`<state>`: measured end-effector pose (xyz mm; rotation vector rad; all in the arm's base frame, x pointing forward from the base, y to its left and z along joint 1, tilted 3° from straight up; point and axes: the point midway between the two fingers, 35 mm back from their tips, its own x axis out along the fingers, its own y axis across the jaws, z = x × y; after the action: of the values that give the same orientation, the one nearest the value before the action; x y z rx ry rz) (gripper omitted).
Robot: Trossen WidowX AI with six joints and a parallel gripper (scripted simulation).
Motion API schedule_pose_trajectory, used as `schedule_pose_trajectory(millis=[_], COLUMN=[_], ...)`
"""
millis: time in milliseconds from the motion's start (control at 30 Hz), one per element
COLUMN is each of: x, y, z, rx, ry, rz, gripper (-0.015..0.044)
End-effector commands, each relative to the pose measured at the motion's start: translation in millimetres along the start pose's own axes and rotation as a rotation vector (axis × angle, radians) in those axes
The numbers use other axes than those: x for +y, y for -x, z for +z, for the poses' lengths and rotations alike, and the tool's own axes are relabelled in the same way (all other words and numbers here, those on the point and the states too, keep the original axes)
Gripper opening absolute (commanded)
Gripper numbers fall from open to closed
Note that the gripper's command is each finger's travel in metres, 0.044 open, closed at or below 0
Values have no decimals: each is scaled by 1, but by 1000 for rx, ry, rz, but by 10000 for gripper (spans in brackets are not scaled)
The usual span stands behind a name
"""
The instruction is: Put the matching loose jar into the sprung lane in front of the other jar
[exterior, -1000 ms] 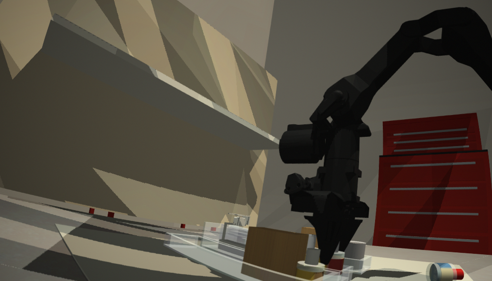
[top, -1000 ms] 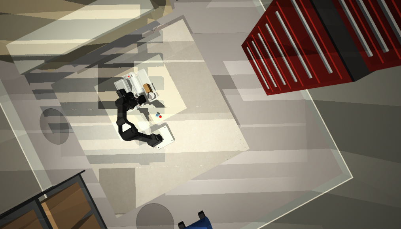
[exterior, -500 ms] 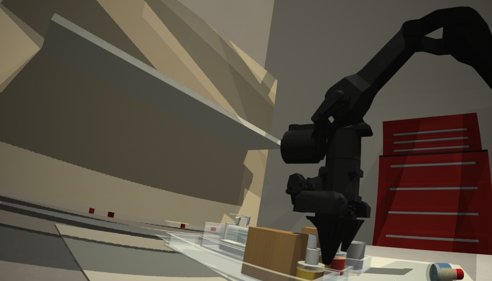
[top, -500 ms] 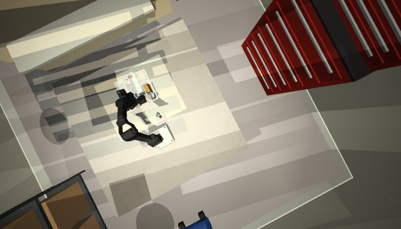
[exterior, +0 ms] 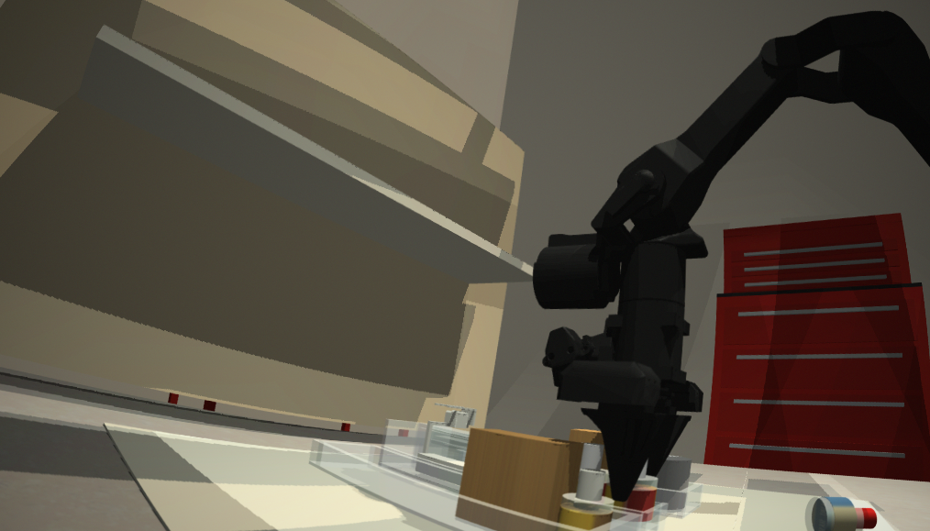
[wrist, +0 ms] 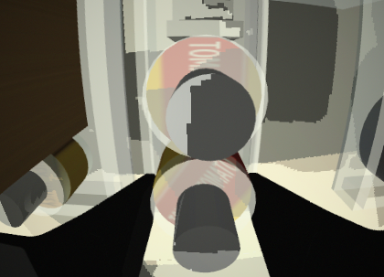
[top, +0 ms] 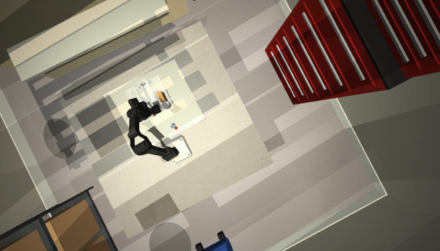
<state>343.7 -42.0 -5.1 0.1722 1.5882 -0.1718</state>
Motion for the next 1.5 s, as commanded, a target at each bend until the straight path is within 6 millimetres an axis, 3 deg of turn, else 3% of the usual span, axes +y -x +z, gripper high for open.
schedule_pose_trajectory(millis=[0,367,733,1033,1200,1467], x=[0,0,0,0,0,1], y=[0,0,0,19,20,22], z=[-1,-1,-1,-1,-2,-24], rx=[-8,-8,-8,-8,-8,-6], ry=[1,1,1,1,1,1], rz=[-2,-2,-2,-2,-2,-2], gripper=[0,0,289,292,292,292])
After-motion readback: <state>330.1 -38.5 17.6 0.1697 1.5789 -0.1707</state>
